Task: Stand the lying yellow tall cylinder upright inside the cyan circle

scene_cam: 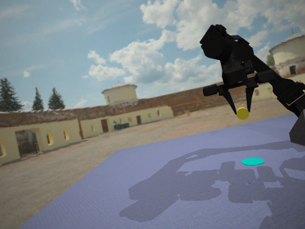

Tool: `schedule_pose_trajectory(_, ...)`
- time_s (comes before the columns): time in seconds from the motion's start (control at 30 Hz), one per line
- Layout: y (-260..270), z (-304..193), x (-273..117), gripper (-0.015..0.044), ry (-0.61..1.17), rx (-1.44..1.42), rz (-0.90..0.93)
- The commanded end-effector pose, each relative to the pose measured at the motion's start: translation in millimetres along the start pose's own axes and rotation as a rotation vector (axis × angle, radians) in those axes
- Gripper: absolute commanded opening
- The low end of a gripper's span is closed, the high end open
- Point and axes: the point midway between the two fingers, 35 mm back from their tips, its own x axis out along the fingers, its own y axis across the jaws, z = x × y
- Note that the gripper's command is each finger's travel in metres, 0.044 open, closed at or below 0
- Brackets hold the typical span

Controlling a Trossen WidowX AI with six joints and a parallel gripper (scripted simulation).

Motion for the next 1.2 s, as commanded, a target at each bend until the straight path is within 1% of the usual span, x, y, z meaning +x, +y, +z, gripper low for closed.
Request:
schedule_pose_trajectory(0.0, 1.8, 4.7, -2.5, 0.0105, -0.009, -0.051, -0.002)
schedule_pose_trajectory(0.17, 2.0, 4.5, -2.0, 0.0105, -0.012, -0.051, 0.002)
schedule_pose_trajectory(1.17, 9.9, -1.1, 14.9, 0.0105, -0.16, -0.05, 0.178)
